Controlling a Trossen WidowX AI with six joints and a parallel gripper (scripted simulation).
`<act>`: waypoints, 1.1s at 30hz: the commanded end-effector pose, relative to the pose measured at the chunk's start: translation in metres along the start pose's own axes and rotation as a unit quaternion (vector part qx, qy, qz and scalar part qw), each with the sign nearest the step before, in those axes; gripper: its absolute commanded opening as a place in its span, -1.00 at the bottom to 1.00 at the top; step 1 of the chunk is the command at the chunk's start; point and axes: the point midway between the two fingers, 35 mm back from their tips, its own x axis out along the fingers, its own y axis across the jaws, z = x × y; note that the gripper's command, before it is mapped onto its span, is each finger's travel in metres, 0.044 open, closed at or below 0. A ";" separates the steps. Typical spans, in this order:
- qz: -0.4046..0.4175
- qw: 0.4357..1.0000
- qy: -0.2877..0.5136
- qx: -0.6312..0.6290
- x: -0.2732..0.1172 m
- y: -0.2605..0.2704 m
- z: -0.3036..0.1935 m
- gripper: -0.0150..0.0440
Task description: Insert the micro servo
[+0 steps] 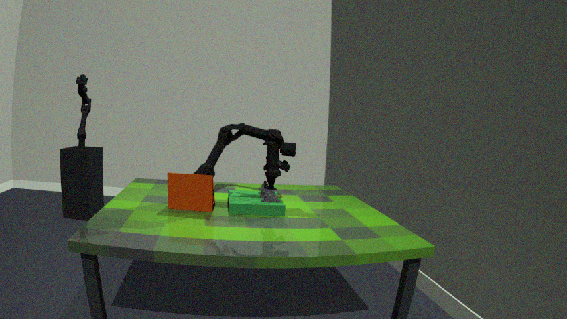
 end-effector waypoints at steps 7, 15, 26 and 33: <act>0.001 1.000 -0.002 0.003 0.009 0.000 0.000 -0.49; 0.001 1.000 -0.002 0.003 0.017 0.000 0.000 -0.49; 0.001 1.000 -0.002 0.003 0.024 0.000 0.000 -0.31; 0.001 1.000 -0.002 0.003 0.025 0.000 -0.001 0.14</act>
